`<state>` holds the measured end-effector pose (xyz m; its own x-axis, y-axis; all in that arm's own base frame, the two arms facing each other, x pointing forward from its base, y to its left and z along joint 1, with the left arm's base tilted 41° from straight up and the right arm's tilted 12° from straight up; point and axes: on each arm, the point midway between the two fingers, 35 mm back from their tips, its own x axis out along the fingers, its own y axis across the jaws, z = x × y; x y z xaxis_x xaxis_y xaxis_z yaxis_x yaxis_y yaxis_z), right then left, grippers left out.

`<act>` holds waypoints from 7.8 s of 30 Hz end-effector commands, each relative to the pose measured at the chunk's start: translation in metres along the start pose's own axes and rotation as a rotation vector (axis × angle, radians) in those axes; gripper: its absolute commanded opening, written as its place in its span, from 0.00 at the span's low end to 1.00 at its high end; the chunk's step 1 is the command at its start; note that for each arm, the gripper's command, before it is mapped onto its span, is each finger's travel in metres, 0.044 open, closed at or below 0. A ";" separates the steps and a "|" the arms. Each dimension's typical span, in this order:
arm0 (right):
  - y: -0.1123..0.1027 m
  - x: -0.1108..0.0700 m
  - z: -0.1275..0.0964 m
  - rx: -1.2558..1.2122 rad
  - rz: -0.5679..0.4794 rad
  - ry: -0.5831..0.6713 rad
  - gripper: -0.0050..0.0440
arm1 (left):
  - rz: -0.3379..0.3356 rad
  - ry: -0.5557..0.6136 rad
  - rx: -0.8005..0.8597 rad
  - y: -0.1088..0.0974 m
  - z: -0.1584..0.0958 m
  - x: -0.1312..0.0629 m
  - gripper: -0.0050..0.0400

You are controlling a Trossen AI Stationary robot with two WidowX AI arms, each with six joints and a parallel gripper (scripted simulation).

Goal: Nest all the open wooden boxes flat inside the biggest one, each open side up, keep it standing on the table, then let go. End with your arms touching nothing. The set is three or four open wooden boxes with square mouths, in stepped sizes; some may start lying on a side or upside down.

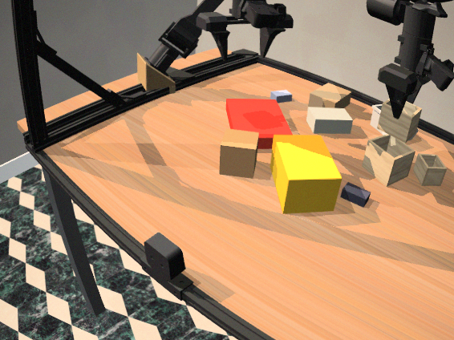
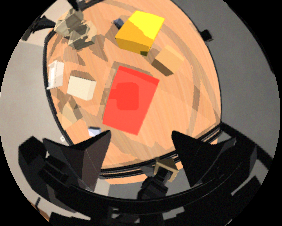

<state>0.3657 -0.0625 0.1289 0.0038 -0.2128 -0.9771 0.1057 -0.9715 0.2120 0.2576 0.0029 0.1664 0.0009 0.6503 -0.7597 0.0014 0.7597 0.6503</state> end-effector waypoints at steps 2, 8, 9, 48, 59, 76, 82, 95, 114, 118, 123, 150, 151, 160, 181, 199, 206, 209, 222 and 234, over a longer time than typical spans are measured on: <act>0.006 0.000 -0.005 0.153 -0.002 -0.005 0.10 | 0.000 0.001 0.000 0.000 0.000 0.000 1.00; 0.008 -0.001 -0.006 0.208 -0.002 -0.005 0.10 | 0.000 0.001 0.000 0.000 0.000 0.000 1.00; 0.008 -0.001 -0.006 0.208 -0.002 -0.005 0.10 | -0.002 0.000 -0.002 0.000 0.000 0.000 1.00; 0.008 -0.001 -0.006 0.208 -0.002 -0.005 0.10 | -0.387 -0.711 -0.205 0.100 0.037 0.051 1.00; 0.008 -0.001 -0.006 0.208 -0.002 -0.005 0.10 | -0.159 -1.006 -0.129 0.153 0.027 0.040 1.00; 0.008 0.003 -0.007 0.209 -0.001 -0.005 0.10 | 0.034 -1.133 -0.053 0.181 0.013 0.029 1.00; 0.007 0.010 -0.007 0.212 0.000 -0.006 0.10 | 0.034 -1.133 -0.053 0.181 0.013 0.029 1.00; 0.007 0.023 -0.007 0.218 0.003 -0.008 0.10 | 0.034 -1.133 -0.053 0.181 0.013 0.029 1.00; 0.006 0.034 -0.003 0.223 0.005 -0.009 0.10 | 0.034 -1.133 -0.053 0.181 0.013 0.029 1.00; 0.006 0.035 -0.001 0.224 0.005 -0.009 0.10 | 0.034 -1.133 -0.053 0.181 0.013 0.029 1.00; 0.006 0.038 -0.001 0.226 0.007 -0.010 0.10 | 0.034 -1.133 -0.053 0.181 0.013 0.029 1.00; 0.007 0.041 -0.006 0.226 0.007 -0.010 0.10 | 0.034 -1.133 -0.053 0.181 0.013 0.029 1.00; 0.007 0.041 -0.007 0.226 0.007 -0.010 0.10 | 0.034 -1.133 -0.053 0.181 0.013 0.029 1.00; 0.008 0.040 -0.011 0.225 0.006 -0.009 0.10 | 0.034 -1.133 -0.053 0.181 0.013 0.029 1.00; 0.009 0.041 -0.009 0.227 0.007 -0.010 0.10 | 0.034 -1.133 -0.053 0.181 0.013 0.029 1.00; 0.014 0.040 -0.001 0.242 0.014 -0.014 0.10 | 0.034 -1.133 -0.053 0.181 0.013 0.029 1.00; 0.016 0.040 0.001 0.249 0.017 -0.016 0.10 | 0.034 -1.133 -0.053 0.181 0.013 0.029 1.00; 0.017 0.040 0.002 0.251 0.018 -0.017 0.10 | 0.034 -1.133 -0.053 0.181 0.013 0.029 1.00; 0.017 0.040 0.005 0.253 0.019 -0.017 0.10 | 0.034 -1.133 -0.053 0.181 0.013 0.029 1.00; 0.018 0.040 0.011 0.258 0.022 -0.019 0.10 | 0.034 -1.133 -0.053 0.181 0.013 0.029 1.00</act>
<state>0.3626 -0.0883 0.0963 -0.0035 -0.2299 -0.9732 -0.1444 -0.9629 0.2280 0.2708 0.1596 0.2620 0.9046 0.3161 -0.2859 -0.0608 0.7596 0.6476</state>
